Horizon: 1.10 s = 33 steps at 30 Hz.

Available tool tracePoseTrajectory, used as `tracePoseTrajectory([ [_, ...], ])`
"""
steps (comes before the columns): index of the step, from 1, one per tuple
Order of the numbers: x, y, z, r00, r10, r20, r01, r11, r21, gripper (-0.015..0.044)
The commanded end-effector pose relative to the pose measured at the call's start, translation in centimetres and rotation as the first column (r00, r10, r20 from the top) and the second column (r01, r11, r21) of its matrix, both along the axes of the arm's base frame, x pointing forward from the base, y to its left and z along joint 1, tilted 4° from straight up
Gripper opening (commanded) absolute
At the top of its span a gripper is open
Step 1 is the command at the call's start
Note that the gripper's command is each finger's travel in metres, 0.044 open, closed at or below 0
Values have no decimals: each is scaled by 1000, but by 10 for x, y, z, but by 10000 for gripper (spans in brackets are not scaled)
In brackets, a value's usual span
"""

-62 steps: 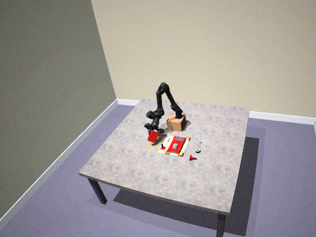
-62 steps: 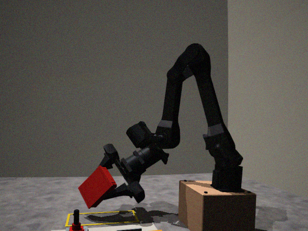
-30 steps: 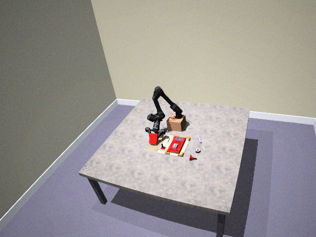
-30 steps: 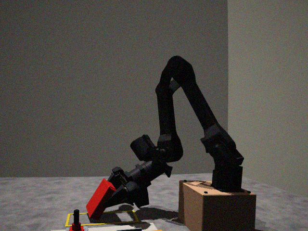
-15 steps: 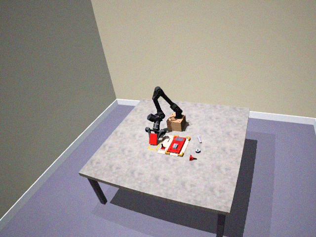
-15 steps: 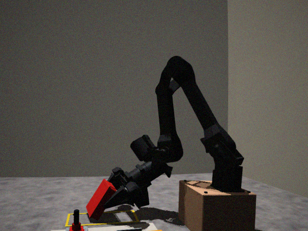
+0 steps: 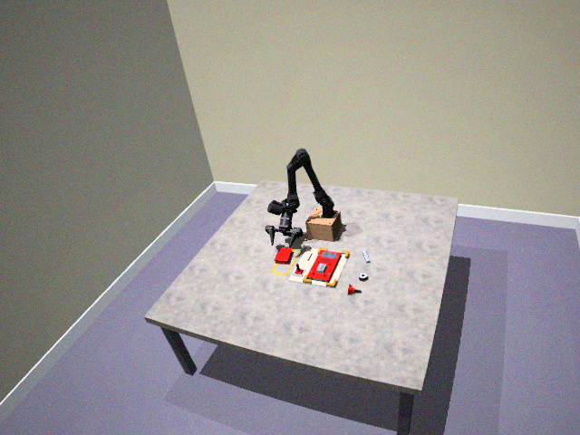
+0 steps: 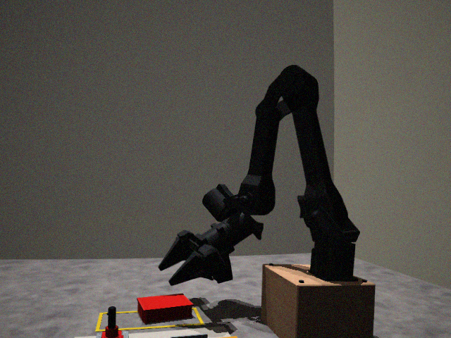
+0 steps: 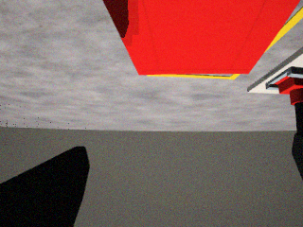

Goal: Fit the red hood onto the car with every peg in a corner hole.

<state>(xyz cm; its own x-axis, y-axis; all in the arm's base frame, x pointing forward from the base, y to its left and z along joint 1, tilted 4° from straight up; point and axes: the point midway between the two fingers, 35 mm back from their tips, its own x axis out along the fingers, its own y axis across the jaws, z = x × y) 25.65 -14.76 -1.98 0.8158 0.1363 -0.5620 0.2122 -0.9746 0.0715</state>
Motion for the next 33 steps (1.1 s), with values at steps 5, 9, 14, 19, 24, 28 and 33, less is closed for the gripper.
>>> tracePoseTrajectory([
  [5,-45,0,53,999,-34,-1,34,998,48,440],
  [9,-30,-2,33,1000,-24,-13,25,999,38,440],
  [14,-30,-2,33,1000,-24,-13,25,999,38,440],
  [19,-30,-2,33,1000,-24,-13,25,999,38,440],
  [24,-30,-2,33,1000,-24,-13,25,999,38,335],
  [28,-28,-3,31,1000,13,-25,-13,1000,-9,335],
  [33,-14,-6,22,943,291,-161,-329,890,-316,440],
])
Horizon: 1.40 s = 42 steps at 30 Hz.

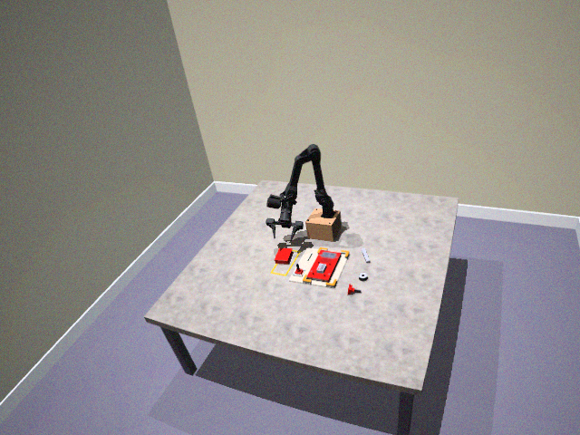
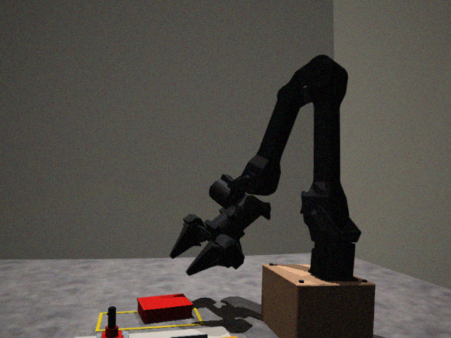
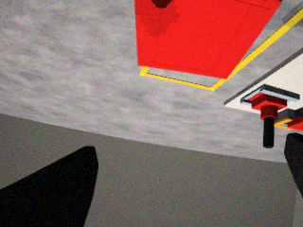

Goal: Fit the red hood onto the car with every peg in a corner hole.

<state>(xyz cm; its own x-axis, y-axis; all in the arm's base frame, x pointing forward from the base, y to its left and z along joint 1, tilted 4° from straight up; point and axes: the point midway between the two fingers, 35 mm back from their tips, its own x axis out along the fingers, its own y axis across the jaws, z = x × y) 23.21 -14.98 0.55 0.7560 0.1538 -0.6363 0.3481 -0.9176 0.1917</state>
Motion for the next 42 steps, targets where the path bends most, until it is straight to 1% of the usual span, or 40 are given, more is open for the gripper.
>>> tracePoseTrajectory([
  [1,13,-4,-5,964,250,-94,-266,931,-248,440],
  [3,18,-3,-7,911,377,-166,-412,842,-349,440],
  [6,24,-3,-11,786,546,-290,-615,642,-458,440],
  [9,30,-2,-14,606,674,-423,-774,377,-508,440],
  [12,36,-1,-15,380,743,-551,-863,70,-500,440],
  [14,39,1,-15,212,750,-626,-873,-143,-466,440],
  [16,42,2,-14,46,726,-686,-845,-338,-415,440],
  [20,46,5,-12,-177,647,-742,-745,-580,-329,440],
  [24,50,8,-8,-383,516,-767,-579,-780,-236,440],
  [28,53,11,-4,-542,353,-763,-366,-916,-164,440],
  [31,55,12,-1,-629,219,-746,-186,-974,-128,440],
  [32,56,13,-1,-642,193,-742,-154,-981,-122,440],
  [42,56,12,-1,-646,187,-740,-146,-982,-121,440],
])
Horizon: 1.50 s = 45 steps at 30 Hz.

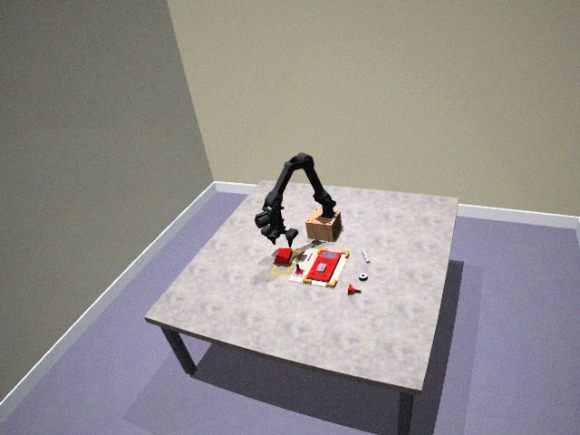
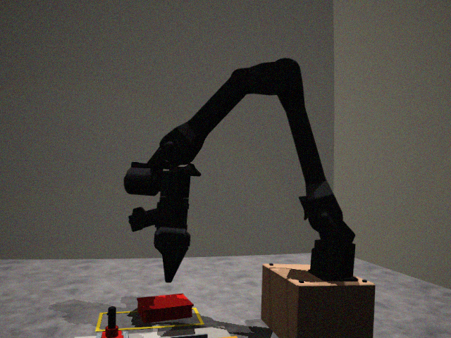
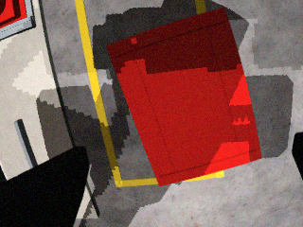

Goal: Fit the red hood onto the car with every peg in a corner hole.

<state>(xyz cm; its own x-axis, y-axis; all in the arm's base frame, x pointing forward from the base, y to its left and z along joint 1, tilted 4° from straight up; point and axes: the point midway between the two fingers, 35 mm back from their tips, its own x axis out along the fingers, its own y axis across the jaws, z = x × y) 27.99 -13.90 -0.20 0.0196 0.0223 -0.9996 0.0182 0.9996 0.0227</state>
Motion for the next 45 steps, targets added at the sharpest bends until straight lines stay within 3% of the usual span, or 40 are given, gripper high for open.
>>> tracePoseTrajectory([
  [1,8,1,7,966,251,-59,-254,966,-42,440],
  [45,8,-1,-24,966,251,-59,-254,966,-42,440],
])
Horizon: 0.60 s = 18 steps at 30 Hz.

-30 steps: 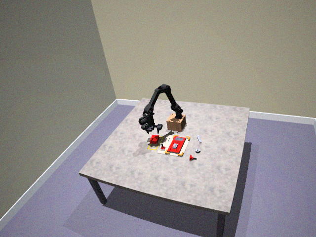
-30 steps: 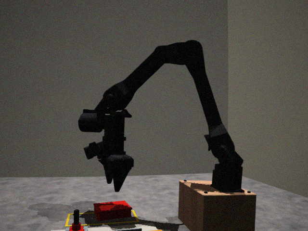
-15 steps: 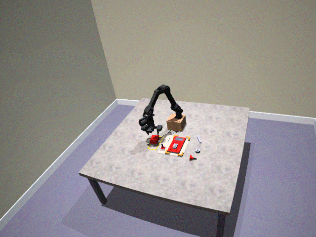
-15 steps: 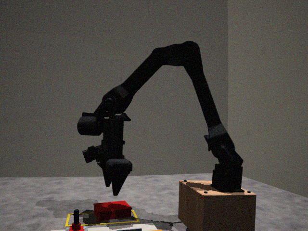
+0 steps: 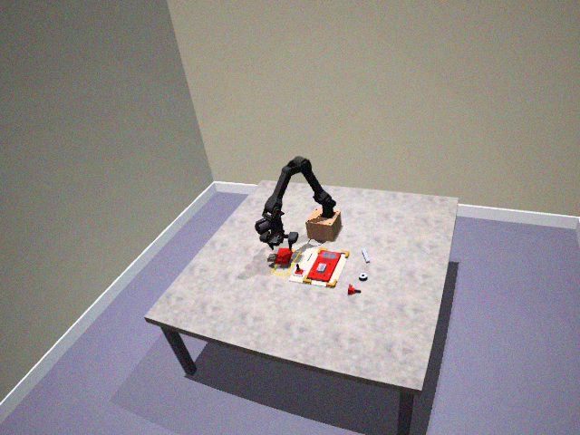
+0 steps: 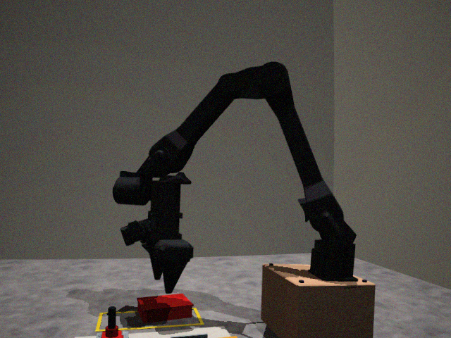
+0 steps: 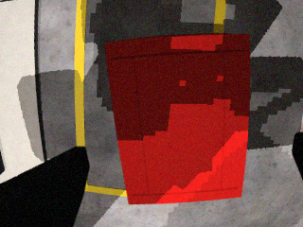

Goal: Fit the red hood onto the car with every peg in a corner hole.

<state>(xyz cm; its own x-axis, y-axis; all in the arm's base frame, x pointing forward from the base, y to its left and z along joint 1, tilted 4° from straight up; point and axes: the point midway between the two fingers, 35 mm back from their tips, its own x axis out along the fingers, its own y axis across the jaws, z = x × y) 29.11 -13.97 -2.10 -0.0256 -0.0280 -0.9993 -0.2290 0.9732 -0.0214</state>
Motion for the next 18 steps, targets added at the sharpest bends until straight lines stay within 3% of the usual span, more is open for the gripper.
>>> tracePoseTrajectory([
  [1,-3,0,-6,1000,6,-8,-6,1000,-1,440],
  [18,-5,1,-21,1000,6,-9,-6,1000,-1,440],
])
